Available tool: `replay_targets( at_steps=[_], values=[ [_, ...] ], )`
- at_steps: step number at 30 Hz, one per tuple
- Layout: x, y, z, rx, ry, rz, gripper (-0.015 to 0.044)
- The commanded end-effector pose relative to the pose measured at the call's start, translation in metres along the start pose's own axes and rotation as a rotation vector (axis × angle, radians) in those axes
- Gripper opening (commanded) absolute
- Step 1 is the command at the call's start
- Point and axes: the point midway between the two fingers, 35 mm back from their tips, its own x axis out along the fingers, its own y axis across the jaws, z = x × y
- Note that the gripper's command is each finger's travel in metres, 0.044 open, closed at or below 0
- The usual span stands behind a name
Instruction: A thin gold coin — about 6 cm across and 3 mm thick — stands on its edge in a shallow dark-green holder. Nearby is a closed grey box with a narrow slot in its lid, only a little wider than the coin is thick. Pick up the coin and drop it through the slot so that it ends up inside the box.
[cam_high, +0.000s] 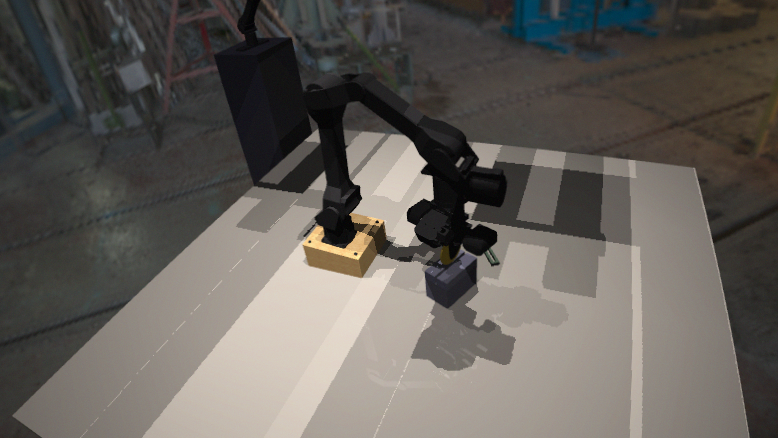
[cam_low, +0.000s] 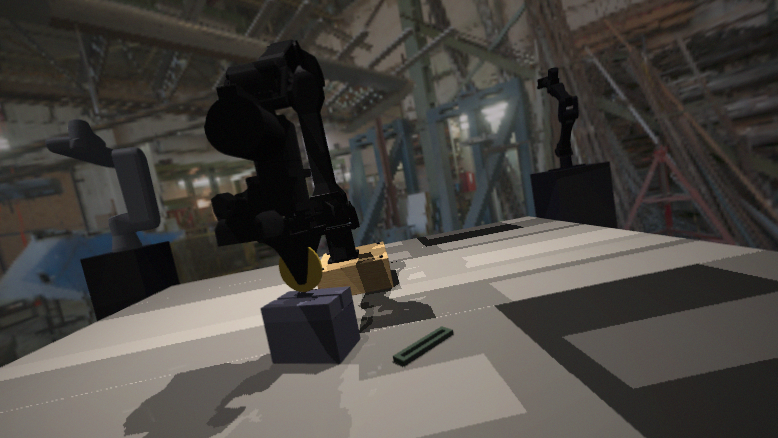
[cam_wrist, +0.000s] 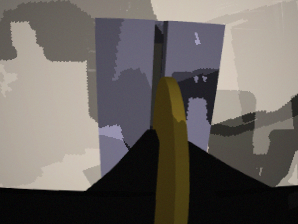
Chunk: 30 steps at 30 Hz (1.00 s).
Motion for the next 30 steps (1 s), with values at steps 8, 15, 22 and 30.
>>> replay_targets(
  at_steps=[8, 15, 22, 30],
  values=[
    [0.0056, -0.0015, 0.0005, -0.005, -0.002, -0.004, 0.0000],
    [0.0045, -0.0005, 0.0001, -0.001, 0.000, 0.000, 0.0079],
    [0.0045, -0.0005, 0.0001, -0.001, 0.000, 0.000, 0.0161],
    [-0.0021, -0.0003, 0.0001, -0.001, 0.000, 0.000, 0.0239]
  ],
)
